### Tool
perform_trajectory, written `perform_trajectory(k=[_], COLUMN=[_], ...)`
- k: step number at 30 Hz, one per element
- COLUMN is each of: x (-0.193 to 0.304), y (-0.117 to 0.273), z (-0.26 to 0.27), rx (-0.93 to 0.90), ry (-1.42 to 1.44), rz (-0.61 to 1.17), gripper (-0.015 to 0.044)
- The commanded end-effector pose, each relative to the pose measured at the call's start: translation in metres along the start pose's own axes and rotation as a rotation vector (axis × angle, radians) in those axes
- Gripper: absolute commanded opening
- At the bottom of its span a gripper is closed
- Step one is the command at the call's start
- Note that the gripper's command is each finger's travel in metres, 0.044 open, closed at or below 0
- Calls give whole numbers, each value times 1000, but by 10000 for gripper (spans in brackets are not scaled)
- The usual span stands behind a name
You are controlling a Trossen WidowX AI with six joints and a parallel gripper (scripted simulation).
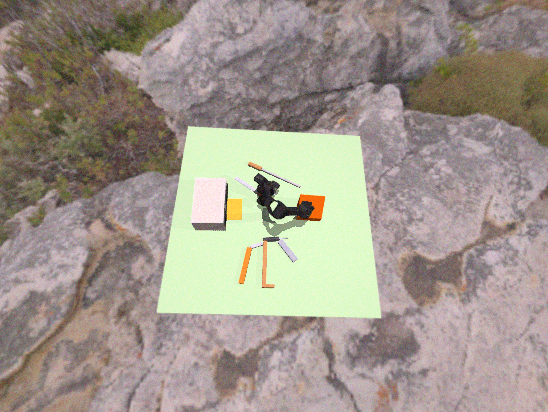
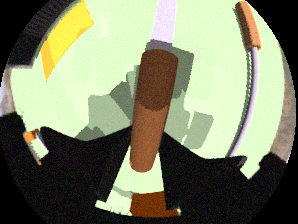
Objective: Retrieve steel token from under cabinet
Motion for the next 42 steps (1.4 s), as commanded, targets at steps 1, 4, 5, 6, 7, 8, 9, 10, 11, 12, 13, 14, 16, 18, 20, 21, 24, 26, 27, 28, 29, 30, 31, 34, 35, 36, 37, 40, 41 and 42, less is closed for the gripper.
perform_trajectory(k=[1, 4, 5, 6, 7, 8, 9, 10, 11, 12, 13, 14, 16, 18, 20, 21, 24, 26, 27, 28, 29, 30, 31, 34, 35, 36, 37, 40, 41, 42], x=[-3, -3, -4, -4, -4, -4, -5, -5, -5, -5, -5, -6, -6, -7, -7, -8, -8, -9, -9, -10, -10, -10, -11, -11, -12, -12, -12, -13, -14, -14], y=[2, 2, 2, 2, 2, 2, 2, 2, 2, 2, 2, 2, 2, 2, 2, 2, 2, 2, 2, 2, 2, 2, 2, 2, 2, 2, 2, 3, 3, 3], z=[-6, -10, -11, -12, -13, -14, -15, -16, -17, -18, -19, -21, -23, -25, -27, -28, -32, -34, -35, -36, -37, -38, -39, -42, -44, -45, -46, -49, -50, -51], rx=[7, 7, 7, 7, 7, 7, 7, 7, 7, 7, 7, 7, 7, 8, 8, 8, 8, 8, 8, 8, 9, 9, 9, 9, 9, 9, 9, 9, 9, 9], ry=[-2, -2, -2, -2, -1, -1, -1, -1, -1, -1, -1, -1, -1, -1, -1, -1, -1, -1, -1, -1, -1, -1, -1, -1, -1, -1, -1, -1, -1, -1], rz=[-4, -4, -4, -4, -4, -5, -5, -5, -5, -5, -5, -5, -5, -5, -5, -5, -5, -5, -5, -5, -5, -5, -6, -6, -6, -6, -6, -6, -6, -6], gripper=[0, 0, 0, 0, 0, 0, 0, 0, 0, 0, 0, 0, 0, 0, 0, 0, 0, 0, 0, 0, 0, 0, 0, 0, 0, 0, 0, 0, 0, 0])
Point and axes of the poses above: the point midway between the two fingers, 35 mm back from their tips, its own y axis back along the fingers, its own z axis across the jaws, x = y × z, the point moved 3 cm from there along y, back along the fingers, and after that the axes turned 10 degrees about y, right-handed, at the moved point
